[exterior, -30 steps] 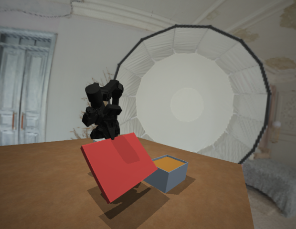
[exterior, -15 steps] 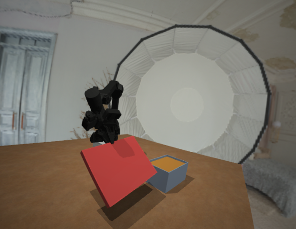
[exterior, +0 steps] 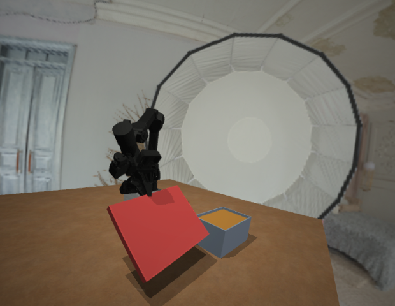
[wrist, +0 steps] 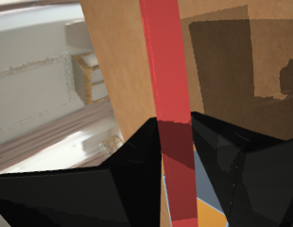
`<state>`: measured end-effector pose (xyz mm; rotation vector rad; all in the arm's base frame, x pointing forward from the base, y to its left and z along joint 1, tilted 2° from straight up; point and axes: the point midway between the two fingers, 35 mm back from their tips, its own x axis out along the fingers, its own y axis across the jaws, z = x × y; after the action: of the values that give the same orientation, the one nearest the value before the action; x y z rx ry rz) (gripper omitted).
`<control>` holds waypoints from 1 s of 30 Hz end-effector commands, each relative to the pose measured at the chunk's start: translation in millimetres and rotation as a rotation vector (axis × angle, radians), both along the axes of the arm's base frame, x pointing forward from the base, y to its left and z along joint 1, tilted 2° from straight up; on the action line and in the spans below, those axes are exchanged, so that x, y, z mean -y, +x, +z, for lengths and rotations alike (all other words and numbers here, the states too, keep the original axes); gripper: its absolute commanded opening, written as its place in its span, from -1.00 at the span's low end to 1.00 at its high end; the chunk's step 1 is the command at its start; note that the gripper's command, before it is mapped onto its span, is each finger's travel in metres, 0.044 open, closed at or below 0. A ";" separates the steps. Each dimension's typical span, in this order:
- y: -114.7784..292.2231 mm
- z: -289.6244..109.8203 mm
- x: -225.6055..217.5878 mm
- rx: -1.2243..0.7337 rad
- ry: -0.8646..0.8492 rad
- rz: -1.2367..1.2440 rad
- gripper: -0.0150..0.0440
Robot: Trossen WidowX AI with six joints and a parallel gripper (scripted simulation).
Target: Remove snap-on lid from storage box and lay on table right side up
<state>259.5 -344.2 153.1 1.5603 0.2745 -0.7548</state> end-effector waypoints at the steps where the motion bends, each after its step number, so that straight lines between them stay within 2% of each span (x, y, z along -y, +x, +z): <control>1: 1.2 -1.9 -0.2 0.007 -0.007 0.009 -0.49; 30: 2.1 -25.1 1.0 0.007 -0.007 0.009 -0.49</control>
<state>260.5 -345.3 128.7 1.5607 0.2758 -0.7543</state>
